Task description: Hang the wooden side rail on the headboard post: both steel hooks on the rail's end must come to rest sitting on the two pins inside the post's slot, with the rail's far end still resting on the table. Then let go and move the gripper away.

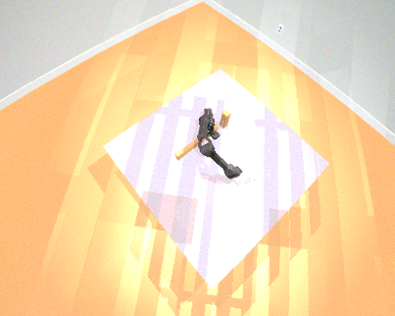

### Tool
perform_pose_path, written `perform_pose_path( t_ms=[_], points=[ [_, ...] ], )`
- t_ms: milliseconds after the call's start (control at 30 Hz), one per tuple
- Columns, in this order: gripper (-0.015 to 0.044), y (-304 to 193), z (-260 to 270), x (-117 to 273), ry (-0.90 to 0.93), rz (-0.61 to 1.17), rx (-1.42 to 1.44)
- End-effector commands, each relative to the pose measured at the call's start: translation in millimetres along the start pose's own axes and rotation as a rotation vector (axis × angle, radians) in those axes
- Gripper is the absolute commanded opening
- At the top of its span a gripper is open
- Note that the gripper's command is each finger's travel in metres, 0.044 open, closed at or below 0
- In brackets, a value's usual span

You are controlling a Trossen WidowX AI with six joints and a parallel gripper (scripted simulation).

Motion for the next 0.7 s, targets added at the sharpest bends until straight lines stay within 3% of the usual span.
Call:
perform_pose_path(
  t_ms=[0, 667],
  points=[
    [0.0, -1.6, 0.3, 4.1, -0.006, 0.004, 0.003],
    [0.0, -1.6, 0.4, 7.4, -0.006, 0.004, 0.003]
  ],
)
Point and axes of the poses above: the point midway between the two fingers, 35 mm back from their tips, its own x axis back along the fingers, its own z axis across the jaws, y = z × x, the point moved 6 cm from there along x, back along the fingers, and after that the axes turned 11 degrees about x, right-handed, at the moved point
